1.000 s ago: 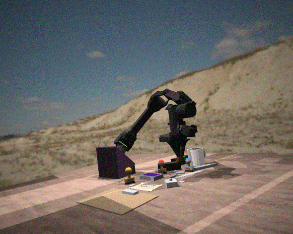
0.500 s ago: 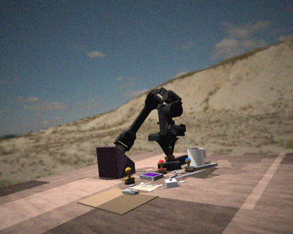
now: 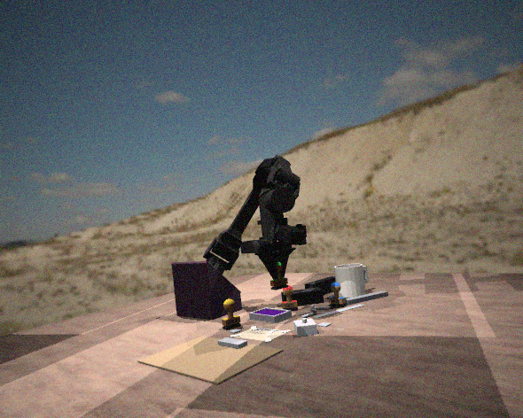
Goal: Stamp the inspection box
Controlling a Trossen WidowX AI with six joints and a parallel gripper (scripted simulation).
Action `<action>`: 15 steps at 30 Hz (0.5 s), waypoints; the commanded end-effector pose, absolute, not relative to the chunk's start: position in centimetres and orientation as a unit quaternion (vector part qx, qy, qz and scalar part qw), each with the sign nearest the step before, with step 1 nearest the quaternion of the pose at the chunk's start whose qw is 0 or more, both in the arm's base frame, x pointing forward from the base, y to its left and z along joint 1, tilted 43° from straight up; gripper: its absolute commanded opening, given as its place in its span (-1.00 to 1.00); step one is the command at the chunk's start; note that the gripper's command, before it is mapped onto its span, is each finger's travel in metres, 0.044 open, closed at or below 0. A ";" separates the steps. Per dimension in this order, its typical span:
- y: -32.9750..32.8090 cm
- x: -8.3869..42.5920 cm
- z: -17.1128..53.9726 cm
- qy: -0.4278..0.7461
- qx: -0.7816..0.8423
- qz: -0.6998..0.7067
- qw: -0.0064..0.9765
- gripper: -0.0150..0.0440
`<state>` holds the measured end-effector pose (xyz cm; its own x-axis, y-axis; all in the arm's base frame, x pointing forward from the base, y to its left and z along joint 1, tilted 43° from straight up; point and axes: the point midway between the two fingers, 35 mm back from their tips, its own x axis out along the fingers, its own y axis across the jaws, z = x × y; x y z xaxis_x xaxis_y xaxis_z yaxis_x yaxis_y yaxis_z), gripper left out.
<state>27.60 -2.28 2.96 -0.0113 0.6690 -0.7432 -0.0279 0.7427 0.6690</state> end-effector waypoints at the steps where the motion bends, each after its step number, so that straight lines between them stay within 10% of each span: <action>1: -2.4 25.7 2.7 0.660 0.241 0.265 0.661 -0.49; 15: -2.2 23.8 2.1 0.660 0.241 0.266 0.660 -0.49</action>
